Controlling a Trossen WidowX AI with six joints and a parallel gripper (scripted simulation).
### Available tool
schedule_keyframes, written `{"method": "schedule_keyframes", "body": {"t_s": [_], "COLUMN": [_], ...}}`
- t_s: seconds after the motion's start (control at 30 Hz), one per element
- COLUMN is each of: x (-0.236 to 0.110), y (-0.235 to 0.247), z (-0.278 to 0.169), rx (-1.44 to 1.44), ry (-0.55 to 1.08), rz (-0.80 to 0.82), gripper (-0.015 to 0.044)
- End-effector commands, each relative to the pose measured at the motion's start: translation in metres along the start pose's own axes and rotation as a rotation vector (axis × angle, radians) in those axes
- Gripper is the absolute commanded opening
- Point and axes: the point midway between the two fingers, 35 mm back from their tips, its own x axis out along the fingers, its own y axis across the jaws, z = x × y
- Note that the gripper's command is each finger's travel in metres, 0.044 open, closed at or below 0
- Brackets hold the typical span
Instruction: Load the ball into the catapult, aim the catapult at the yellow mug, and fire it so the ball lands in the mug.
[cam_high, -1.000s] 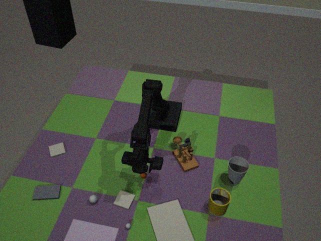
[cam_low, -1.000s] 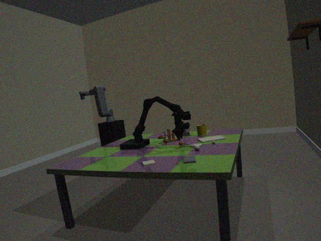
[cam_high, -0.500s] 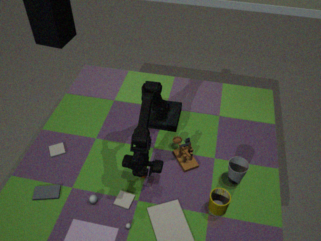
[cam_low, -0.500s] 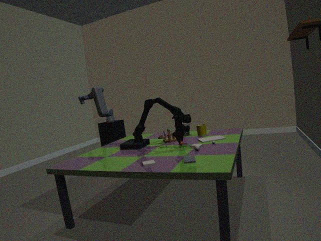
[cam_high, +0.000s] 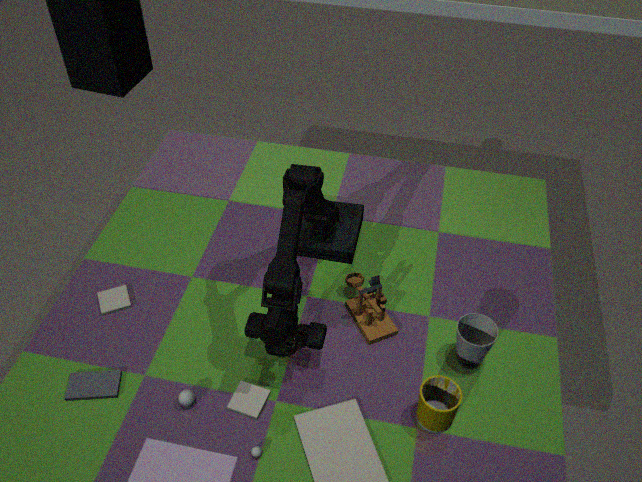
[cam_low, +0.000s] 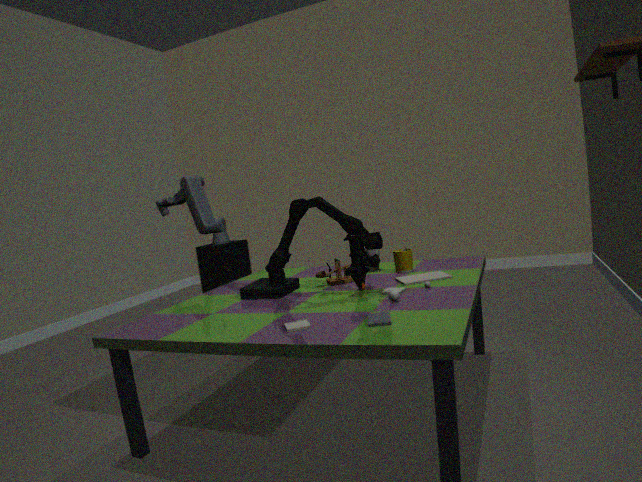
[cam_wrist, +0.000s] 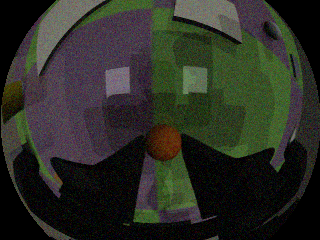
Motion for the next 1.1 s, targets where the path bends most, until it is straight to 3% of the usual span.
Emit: {"method": "schedule_keyframes", "body": {"t_s": [0.0, 0.1, 0.27, 0.83, 1.07], "x": [0.001, 0.001, -0.014, -0.121, -0.124], "y": [0.0, 0.0, -0.001, -0.007, -0.001], "z": [0.0, 0.0, 0.003, 0.001, -0.005], "rx": [0.003, 0.003, 0.003, 0.003, -0.017], "ry": [0.001, 0.001, 0.001, 0.001, 0.01], "rz": [-0.002, -0.002, -0.002, -0.002, 0.003], "gripper": [0.0135, 0.0115, 0.0, 0.0, 0.0]}}
